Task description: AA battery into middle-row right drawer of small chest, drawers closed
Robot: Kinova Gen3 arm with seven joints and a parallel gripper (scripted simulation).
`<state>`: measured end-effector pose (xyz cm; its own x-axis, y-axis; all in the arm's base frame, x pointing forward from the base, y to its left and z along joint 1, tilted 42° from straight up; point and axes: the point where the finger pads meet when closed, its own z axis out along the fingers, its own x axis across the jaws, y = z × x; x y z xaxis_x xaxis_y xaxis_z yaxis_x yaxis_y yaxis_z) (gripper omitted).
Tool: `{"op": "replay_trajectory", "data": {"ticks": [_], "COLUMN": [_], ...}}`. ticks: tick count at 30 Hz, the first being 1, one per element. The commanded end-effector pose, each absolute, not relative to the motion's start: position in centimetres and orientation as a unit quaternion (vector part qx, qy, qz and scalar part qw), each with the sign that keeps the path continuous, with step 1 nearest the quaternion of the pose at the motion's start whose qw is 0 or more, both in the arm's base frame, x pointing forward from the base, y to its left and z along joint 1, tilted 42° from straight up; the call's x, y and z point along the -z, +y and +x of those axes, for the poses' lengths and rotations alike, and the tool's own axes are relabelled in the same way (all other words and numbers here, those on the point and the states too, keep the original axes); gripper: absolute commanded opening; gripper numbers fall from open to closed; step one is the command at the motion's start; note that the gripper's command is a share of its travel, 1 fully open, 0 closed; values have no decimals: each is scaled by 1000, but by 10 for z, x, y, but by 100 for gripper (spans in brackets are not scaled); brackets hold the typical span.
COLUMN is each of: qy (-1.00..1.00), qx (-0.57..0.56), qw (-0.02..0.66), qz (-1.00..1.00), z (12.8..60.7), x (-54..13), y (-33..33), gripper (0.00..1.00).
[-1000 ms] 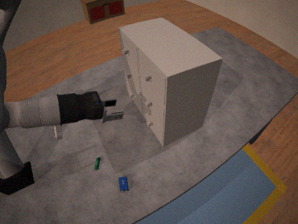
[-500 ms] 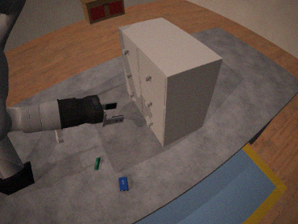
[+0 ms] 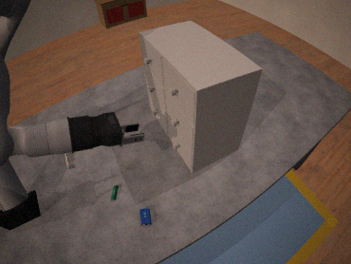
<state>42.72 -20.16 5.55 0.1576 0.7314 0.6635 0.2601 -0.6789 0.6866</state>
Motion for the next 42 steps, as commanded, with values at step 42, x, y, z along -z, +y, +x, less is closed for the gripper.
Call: {"op": "replay_trajectory", "data": {"ticks": [42], "qy": [340], "qx": [-553], "qw": [214], "qz": [730], "z": [492], "x": [-38], "y": [-200], "gripper": [67]}}
